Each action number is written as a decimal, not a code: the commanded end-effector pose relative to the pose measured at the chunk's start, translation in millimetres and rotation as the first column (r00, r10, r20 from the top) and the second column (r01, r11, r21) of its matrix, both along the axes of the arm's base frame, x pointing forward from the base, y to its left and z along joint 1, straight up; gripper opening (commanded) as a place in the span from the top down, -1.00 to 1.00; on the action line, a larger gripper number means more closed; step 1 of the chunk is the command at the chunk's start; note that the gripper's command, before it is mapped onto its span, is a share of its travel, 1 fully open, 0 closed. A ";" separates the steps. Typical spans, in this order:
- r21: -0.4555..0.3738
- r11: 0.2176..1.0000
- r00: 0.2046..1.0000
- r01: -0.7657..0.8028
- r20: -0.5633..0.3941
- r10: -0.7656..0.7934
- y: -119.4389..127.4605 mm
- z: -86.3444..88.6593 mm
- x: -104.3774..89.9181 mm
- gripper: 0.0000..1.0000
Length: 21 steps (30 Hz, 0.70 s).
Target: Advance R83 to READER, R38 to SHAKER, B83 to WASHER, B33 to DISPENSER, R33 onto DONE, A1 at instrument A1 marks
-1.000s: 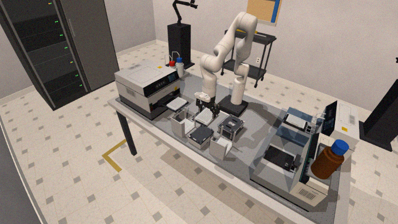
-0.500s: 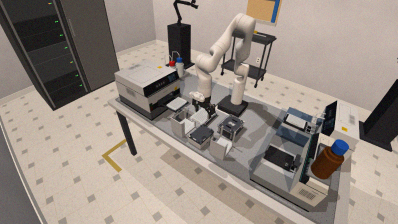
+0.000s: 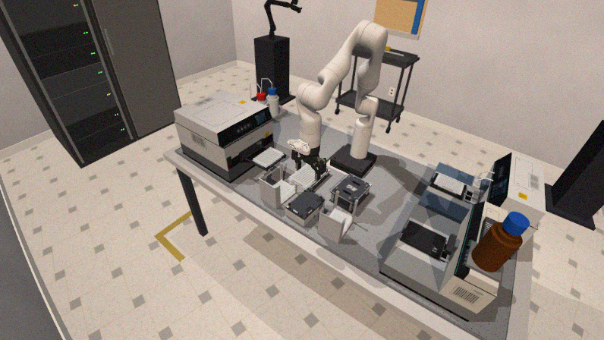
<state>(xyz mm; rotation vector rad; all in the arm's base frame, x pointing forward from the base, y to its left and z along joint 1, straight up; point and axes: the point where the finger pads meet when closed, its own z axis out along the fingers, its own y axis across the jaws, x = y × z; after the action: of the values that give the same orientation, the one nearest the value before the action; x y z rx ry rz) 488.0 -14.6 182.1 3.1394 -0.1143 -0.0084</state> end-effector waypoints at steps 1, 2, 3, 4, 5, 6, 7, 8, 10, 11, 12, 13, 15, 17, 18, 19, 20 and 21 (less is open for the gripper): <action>0.003 1.000 1.000 0.001 0.001 -0.001 -0.9 -5.1 0.6 -0.88; 0.004 1.000 1.000 -0.001 0.001 0.001 -0.3 -6.6 0.6 -0.88; 0.004 1.000 1.000 -0.003 0.001 0.003 -0.1 -8.0 0.5 -0.88; 0.004 1.000 1.000 -0.003 0.001 0.003 -0.2 -9.3 0.5 -0.88; 0.004 1.000 1.000 -0.003 0.001 0.003 -0.3 -10.6 0.4 -0.88; 0.004 1.000 1.000 -0.003 0.001 0.003 -0.4 -12.0 0.4 -0.88; 0.004 1.000 1.000 -0.003 0.001 0.003 -0.5 -13.3 0.3 -0.88; 0.004 1.000 1.000 -0.003 0.001 0.003 -0.5 -14.6 0.3 -0.88; 0.004 1.000 1.000 -0.003 0.001 0.003 -0.5 -16.0 0.2 -0.88; 0.004 1.000 1.000 -0.003 0.001 0.003 -0.5 -16.0 0.2 -0.88; 0.001 1.000 1.000 -0.004 0.001 0.004 -1.2 -17.2 0.1 -0.88; 0.003 1.000 1.000 -0.003 0.001 0.003 -0.7 -18.5 0.2 -0.88; 0.004 1.000 1.000 -0.003 0.001 0.003 -0.2 -21.3 0.1 -0.88; 0.003 1.000 1.000 -0.003 0.001 0.003 -0.6 -24.0 0.0 -0.88; 0.003 1.000 1.000 -0.003 0.001 0.003 -0.7 -25.3 0.0 -0.88; 0.004 1.000 1.000 -0.003 0.001 0.003 -0.6 -26.6 0.0 -0.88; 0.004 1.000 1.000 -0.003 0.001 0.003 -0.6 -28.0 -0.1 -0.88; 0.004 1.000 1.000 -0.003 0.001 0.003 -0.6 -29.3 -0.1 -0.88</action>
<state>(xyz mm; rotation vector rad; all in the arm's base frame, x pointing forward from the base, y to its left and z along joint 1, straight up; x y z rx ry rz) 488.2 -15.1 158.0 3.1395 -0.1184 -0.0055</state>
